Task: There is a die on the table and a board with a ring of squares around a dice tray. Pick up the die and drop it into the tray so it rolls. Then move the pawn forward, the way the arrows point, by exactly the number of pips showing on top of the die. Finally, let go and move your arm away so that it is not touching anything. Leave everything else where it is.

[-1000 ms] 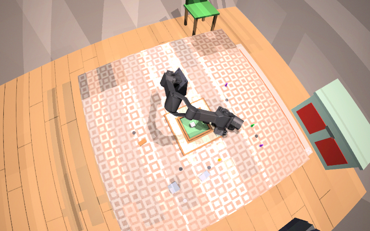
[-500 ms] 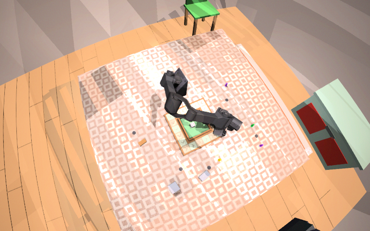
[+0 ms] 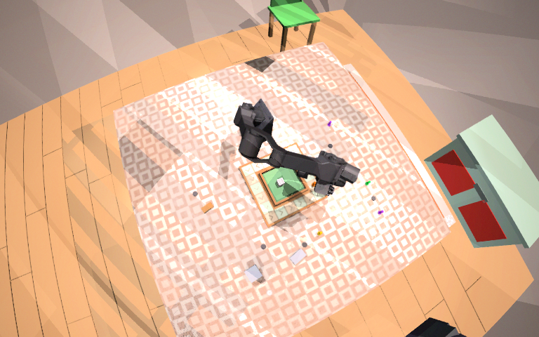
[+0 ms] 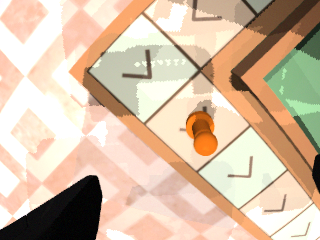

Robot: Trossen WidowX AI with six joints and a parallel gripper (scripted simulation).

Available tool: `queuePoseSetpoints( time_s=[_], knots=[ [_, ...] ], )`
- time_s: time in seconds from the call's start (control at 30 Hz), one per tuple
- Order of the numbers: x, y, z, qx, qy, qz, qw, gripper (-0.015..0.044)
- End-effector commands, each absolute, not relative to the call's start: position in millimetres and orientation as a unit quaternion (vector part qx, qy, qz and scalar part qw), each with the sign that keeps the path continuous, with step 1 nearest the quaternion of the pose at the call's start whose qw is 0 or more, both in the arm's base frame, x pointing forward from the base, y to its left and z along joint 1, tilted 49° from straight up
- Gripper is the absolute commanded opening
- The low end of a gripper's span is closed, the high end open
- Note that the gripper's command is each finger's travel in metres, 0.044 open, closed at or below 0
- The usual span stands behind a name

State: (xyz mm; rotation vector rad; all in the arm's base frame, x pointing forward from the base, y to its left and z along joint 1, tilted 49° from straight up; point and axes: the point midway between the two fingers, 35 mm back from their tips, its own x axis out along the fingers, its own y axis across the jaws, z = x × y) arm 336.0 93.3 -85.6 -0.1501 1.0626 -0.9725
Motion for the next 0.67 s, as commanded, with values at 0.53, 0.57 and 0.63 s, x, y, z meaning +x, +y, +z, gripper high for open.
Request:
queuePoseSetpoints(
  time_s=[0.53, 0.57, 0.63],
  knots=[
    [211.6, 78.1, 18.9, -0.247, 0.583, -0.314, 0.707, 0.044],
    [211.6, 78.1, 18.9, -0.247, 0.583, -0.314, 0.707, 0.044],
    [211.6, 78.1, 18.9, -0.247, 0.583, -0.314, 0.707, 0.044]
  ],
)
